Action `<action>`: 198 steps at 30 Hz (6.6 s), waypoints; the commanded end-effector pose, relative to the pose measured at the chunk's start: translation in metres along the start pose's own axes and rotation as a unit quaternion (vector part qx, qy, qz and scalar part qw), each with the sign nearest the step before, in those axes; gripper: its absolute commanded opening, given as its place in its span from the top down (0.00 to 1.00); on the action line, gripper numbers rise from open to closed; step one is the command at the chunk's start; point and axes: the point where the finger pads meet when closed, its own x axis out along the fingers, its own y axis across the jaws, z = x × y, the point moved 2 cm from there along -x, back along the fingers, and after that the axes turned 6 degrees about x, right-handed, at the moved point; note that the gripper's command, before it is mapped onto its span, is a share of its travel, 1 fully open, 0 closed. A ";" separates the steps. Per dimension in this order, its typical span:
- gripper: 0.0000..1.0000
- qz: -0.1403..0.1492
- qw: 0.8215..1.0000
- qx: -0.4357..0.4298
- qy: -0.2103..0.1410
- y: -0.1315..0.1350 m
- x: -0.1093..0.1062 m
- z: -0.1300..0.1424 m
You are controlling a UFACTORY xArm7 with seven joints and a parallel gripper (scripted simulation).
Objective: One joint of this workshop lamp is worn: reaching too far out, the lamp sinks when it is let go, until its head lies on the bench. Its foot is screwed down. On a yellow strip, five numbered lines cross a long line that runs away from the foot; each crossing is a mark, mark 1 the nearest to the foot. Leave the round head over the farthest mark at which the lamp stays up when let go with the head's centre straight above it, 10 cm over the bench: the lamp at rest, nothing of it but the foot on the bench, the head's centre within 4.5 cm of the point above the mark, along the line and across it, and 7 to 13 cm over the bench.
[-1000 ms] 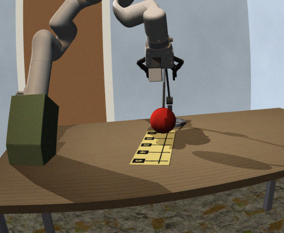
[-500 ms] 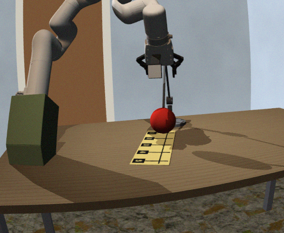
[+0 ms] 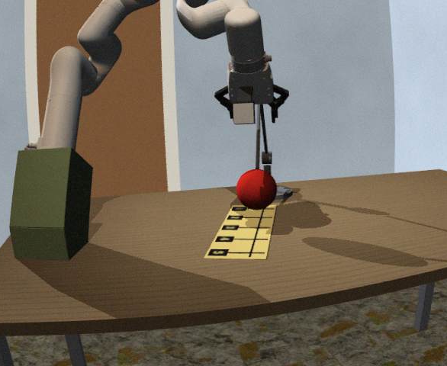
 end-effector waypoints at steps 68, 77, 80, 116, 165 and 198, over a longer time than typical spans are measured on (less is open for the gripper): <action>0.00 -0.011 0.996 0.000 0.089 0.002 0.056 0.016; 0.00 -0.011 0.996 0.001 0.092 0.003 0.071 0.013; 0.00 -0.011 0.996 0.001 0.093 0.002 0.078 0.012; 1.00 -0.012 0.995 0.001 0.096 0.001 0.112 0.007; 1.00 -0.012 0.995 0.000 0.096 -0.004 0.090 -0.038; 0.00 -0.011 0.995 -0.002 0.096 -0.008 0.078 -0.061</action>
